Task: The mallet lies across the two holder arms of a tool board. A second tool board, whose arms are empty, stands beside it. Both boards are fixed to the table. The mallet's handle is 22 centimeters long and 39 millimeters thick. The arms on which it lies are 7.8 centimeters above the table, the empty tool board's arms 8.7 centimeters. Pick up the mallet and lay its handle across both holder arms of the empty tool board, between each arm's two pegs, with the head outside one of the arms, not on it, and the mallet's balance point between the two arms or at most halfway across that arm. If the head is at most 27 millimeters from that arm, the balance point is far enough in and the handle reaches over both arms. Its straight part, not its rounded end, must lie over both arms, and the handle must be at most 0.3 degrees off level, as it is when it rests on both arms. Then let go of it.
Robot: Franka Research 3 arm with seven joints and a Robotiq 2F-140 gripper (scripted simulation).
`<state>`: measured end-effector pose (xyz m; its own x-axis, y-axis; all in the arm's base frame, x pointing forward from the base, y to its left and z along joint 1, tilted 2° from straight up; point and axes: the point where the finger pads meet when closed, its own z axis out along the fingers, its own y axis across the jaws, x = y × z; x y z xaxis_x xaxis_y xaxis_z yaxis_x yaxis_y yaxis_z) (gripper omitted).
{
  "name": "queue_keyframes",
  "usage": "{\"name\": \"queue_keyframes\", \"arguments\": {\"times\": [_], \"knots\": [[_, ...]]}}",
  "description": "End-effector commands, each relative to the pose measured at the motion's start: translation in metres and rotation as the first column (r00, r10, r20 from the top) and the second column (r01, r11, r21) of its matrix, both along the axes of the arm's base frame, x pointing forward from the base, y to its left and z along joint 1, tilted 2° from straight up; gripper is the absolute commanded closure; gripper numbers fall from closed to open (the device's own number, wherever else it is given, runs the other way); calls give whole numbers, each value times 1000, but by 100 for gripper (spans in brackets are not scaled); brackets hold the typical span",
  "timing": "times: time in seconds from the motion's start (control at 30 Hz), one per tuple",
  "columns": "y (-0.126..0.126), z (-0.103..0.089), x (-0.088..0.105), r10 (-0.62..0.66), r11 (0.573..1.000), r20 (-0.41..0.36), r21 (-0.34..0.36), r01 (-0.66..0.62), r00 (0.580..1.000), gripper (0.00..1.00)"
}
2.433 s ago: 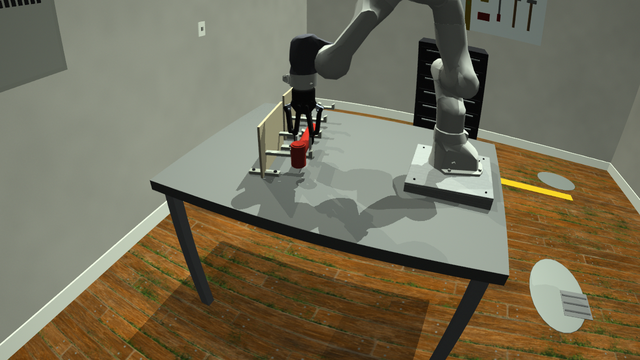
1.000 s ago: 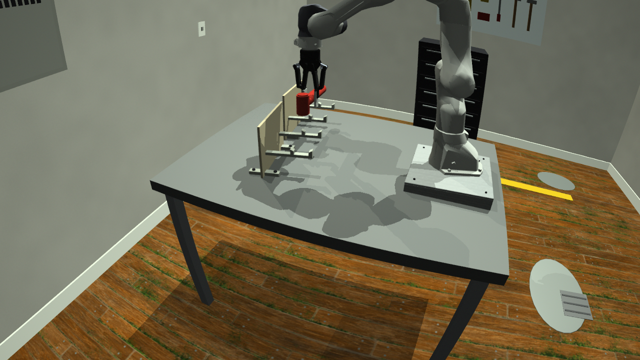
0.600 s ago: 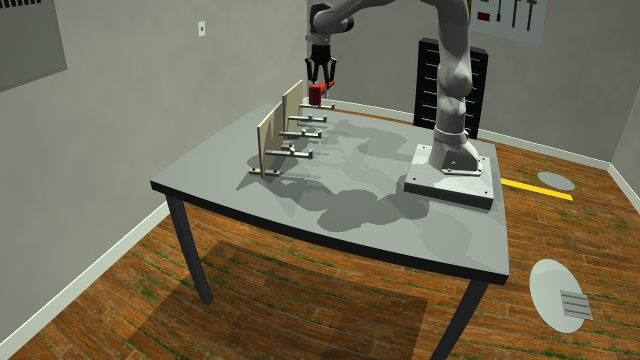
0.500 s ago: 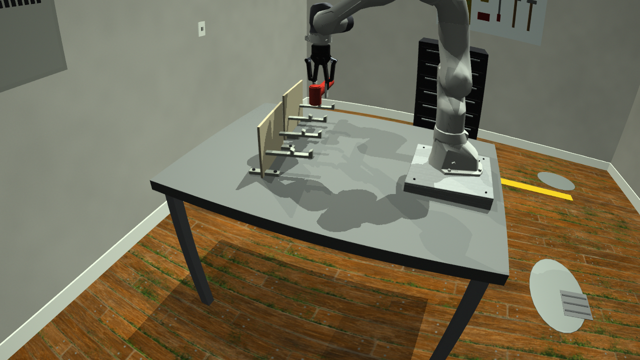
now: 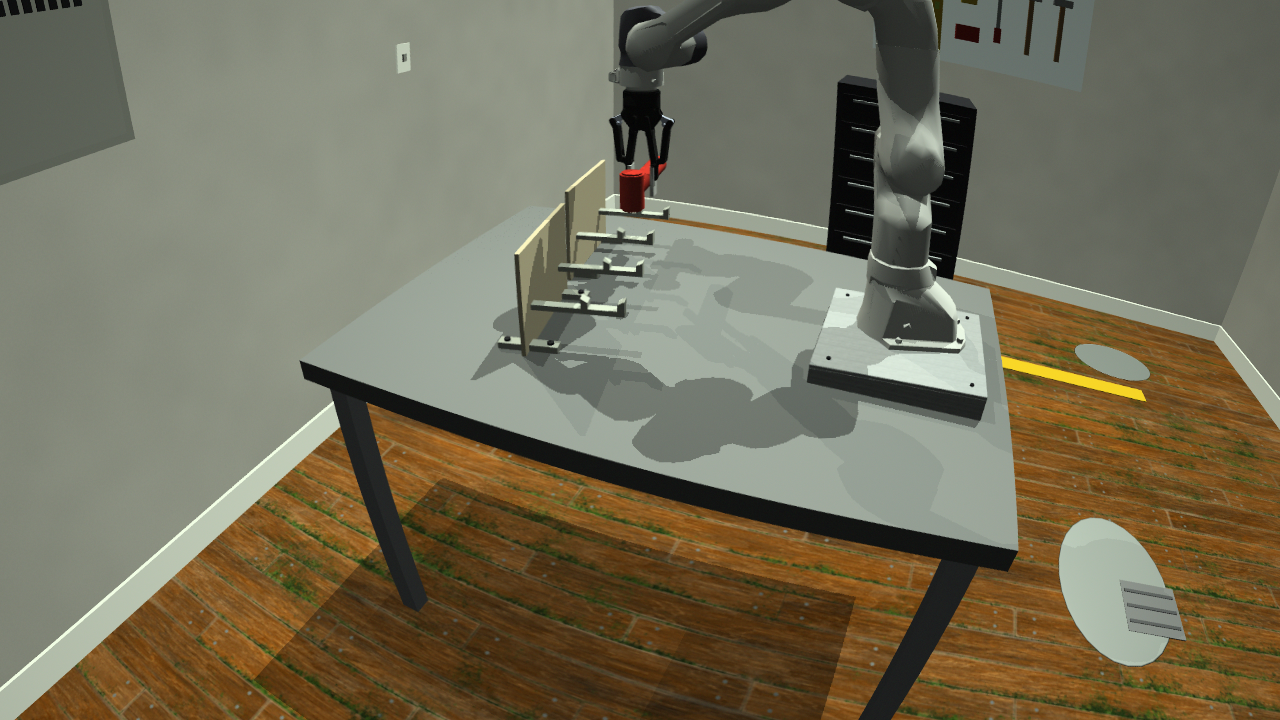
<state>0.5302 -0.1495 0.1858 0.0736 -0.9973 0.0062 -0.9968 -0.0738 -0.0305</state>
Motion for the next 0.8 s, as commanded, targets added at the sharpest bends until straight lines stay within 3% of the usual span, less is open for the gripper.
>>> {"name": "queue_keyframes", "arguments": {"times": [0.0, 0.77], "knots": [[2, 2, 3, 16, 1000, 8, 1, -16, 1000, 100], [2, -14, 3, 15, 1000, 8, 1, -15, 1000, 100]]}}
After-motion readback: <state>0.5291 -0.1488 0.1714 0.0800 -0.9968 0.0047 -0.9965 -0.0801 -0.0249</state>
